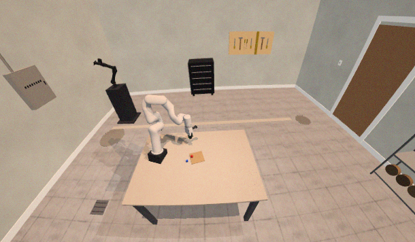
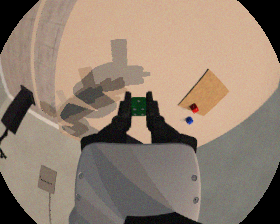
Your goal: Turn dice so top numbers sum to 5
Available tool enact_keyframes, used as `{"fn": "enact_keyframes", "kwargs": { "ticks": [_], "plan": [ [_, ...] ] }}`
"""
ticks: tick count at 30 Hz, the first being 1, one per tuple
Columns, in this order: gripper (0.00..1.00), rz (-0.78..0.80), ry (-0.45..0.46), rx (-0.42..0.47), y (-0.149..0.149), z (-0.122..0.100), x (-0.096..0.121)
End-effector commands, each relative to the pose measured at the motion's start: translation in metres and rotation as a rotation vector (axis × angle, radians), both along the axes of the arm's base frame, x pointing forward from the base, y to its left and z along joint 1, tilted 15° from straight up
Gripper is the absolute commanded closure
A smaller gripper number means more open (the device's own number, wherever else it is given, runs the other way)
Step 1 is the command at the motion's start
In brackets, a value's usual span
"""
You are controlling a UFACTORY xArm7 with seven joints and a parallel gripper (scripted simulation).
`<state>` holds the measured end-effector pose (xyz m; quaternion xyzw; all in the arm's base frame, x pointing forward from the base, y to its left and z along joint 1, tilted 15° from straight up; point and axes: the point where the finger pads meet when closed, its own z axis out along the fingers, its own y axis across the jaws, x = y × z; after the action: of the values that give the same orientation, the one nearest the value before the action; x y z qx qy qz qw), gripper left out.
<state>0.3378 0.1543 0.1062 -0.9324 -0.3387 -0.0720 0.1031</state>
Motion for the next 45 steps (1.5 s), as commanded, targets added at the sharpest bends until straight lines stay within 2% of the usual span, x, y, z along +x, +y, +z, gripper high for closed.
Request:
{"fn": "enact_keyframes", "kwargs": {
  "ticks": [1,8,19,24,29,33,36,39,45],
  "plan": [
    [0.85,0.118,-0.036,0.005,0.0011,0.0003,0.0013],
    [0.85,0.260,-0.072,-0.005,0.0026,-0.0008,0.0014],
    [0.85,0.265,-0.089,0.016,0.0030,-0.0009,0.0012],
    [0.85,0.252,-0.156,0.089,0.0017,-0.0010,0.0010],
    [0.85,0.232,-0.262,0.212,-0.0006,-0.0010,-0.0008],
    [0.85,0.221,-0.317,0.275,-0.0017,-0.0012,-0.0018],
    [0.85,0.221,-0.318,0.277,-0.0017,-0.0012,-0.0018],
    [0.85,0.206,-0.390,0.363,-0.0032,-0.0023,-0.0036],
    [0.85,0.190,-0.464,0.450,-0.0043,-0.0035,-0.0049]
  ]
}}
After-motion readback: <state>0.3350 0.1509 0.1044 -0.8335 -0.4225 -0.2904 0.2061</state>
